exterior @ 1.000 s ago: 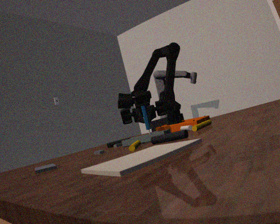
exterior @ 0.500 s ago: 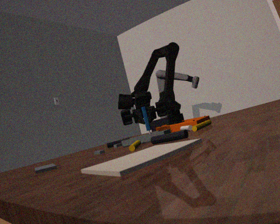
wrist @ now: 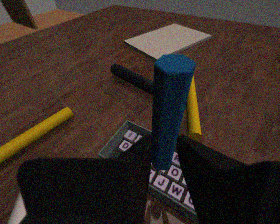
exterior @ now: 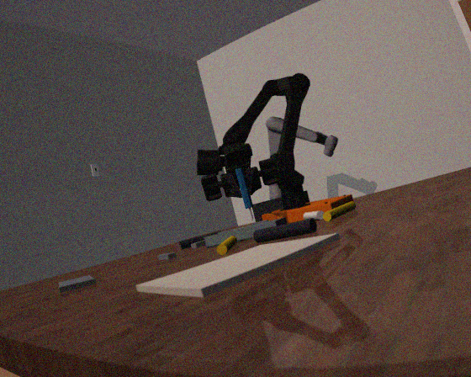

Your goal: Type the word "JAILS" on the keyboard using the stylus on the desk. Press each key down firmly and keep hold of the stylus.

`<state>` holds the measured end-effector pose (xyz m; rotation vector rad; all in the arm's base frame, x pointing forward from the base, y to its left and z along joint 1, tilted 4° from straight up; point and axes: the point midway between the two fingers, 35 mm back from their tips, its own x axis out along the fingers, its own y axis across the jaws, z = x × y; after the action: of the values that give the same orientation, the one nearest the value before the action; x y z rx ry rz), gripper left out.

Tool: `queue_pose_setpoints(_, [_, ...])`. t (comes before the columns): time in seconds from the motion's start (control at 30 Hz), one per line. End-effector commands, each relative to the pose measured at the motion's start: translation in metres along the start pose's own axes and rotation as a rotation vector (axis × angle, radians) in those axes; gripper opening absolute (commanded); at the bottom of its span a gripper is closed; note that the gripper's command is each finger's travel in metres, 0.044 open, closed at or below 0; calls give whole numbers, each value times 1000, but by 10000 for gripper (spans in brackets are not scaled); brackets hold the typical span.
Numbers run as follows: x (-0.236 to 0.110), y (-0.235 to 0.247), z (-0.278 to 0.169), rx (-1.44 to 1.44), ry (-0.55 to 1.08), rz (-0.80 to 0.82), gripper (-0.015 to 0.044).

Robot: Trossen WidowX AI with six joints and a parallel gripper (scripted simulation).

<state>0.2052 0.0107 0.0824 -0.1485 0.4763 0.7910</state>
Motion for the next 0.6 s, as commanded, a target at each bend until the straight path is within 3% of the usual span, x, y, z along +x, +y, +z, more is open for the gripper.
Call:
queue_pose_setpoints(0.0, [-6, 0, 12, -17, -4, -4, 81])
queue_pose_setpoints(0.3, [-5, 1, 8, -1, 0, -1, 85])
queue_pose_setpoints(0.4, [-5, 1, 8, -1, 0, -1, 65])
queue_pose_setpoints(0.5, [-6, -1, 8, -2, 1, -1, 0])
queue_pose_setpoints(0.57, [-8, -5, 8, -4, 2, -1, 0])
